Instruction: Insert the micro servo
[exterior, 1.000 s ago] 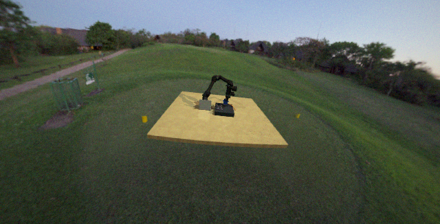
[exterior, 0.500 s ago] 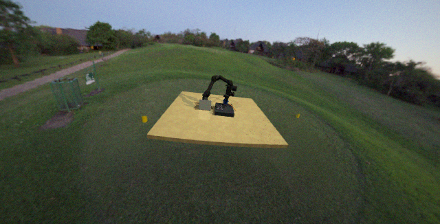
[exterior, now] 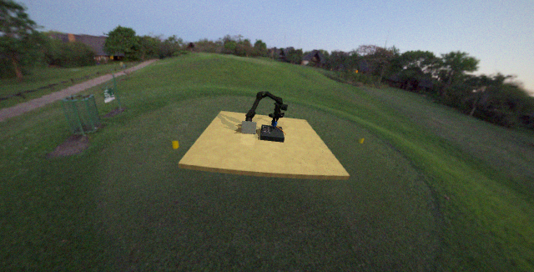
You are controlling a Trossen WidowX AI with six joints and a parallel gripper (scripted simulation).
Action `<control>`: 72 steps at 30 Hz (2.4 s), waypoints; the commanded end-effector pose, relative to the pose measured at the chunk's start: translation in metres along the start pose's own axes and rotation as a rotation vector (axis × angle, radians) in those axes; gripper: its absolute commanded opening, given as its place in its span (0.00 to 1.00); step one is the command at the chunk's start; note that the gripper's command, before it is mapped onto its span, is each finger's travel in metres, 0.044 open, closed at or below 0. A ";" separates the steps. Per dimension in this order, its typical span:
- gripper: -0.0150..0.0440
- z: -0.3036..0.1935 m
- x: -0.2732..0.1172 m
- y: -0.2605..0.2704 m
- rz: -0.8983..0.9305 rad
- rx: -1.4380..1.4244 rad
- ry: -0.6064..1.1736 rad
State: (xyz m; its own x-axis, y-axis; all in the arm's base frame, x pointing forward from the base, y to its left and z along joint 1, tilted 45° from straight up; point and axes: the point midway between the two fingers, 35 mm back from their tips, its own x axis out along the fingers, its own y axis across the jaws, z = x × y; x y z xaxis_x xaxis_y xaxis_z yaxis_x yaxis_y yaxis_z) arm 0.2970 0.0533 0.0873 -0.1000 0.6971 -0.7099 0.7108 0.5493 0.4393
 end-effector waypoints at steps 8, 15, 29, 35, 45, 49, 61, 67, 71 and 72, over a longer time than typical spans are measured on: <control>0.25 -0.001 0.000 0.000 0.002 0.394 0.005; 0.25 -0.001 0.000 0.000 0.001 0.638 0.005; 0.25 -0.001 0.000 0.000 0.000 1.117 0.005; 0.25 -0.001 0.000 0.000 -0.001 1.322 0.005; 0.25 -0.001 0.000 0.000 -0.002 1.664 0.005; 0.25 -0.001 0.000 0.000 -0.002 1.800 0.005; 0.25 -0.001 0.000 0.000 -0.004 2.211 0.005; 0.25 -0.001 0.000 0.000 -0.004 2.261 0.005; 0.25 -0.002 0.000 -0.002 -0.004 2.261 0.005; 0.25 -0.003 0.000 -0.003 -0.004 2.261 0.005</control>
State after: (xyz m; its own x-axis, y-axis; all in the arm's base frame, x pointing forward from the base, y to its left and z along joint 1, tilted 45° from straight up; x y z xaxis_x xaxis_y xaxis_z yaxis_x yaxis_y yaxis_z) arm 0.2963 0.0533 0.0873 -0.1008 0.6973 -0.7097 0.0984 -0.7029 -0.7045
